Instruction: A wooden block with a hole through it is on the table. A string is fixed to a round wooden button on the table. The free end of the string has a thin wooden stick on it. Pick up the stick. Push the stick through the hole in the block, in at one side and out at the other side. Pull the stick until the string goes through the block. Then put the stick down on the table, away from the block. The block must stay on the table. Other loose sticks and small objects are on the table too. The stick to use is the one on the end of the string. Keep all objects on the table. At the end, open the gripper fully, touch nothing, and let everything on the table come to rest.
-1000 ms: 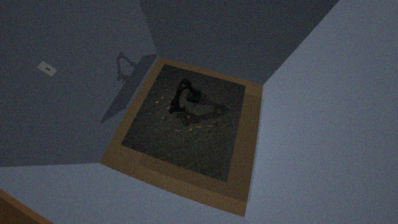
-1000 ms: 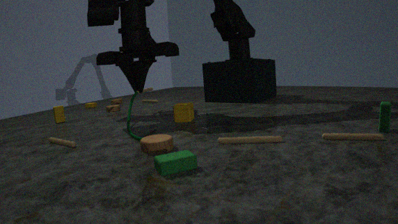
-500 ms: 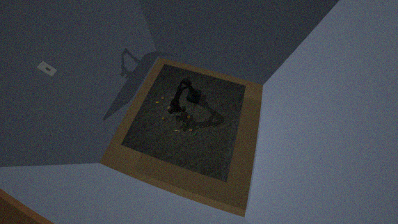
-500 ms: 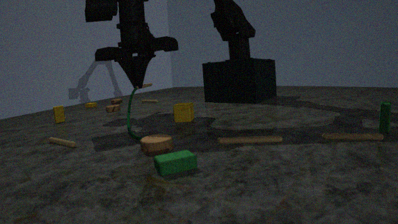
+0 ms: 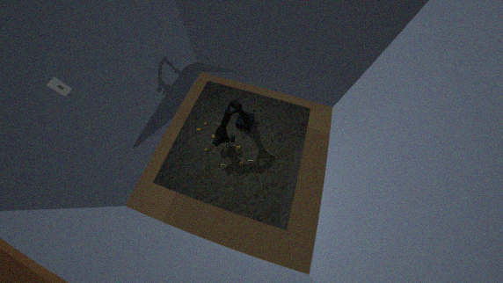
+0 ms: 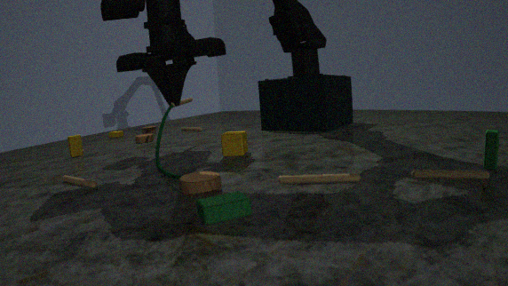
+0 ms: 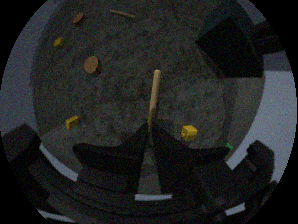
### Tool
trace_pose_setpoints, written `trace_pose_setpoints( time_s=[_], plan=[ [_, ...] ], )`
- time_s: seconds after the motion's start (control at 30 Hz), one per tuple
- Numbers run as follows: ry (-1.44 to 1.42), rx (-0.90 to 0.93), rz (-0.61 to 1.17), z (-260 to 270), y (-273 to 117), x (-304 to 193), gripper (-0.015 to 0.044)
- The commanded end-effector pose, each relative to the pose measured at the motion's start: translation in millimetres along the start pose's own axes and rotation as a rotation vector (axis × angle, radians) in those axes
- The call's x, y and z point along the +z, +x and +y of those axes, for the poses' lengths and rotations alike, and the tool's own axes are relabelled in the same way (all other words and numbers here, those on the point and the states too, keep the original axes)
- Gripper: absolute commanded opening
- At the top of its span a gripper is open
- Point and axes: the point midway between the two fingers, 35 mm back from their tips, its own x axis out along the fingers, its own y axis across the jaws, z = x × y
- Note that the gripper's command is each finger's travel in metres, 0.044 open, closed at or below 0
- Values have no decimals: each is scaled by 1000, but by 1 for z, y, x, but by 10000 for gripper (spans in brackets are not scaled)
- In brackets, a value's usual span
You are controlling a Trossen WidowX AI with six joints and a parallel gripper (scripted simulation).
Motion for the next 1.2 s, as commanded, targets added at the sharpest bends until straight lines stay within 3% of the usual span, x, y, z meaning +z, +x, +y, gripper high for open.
trace_pose_setpoints(
  time_s=[0.0,1.17],
  plan=[
    [3,-3,-20,-1,-3,-4,0],
    [10,-5,-142,-16,-38,-27,0]
  ],
)
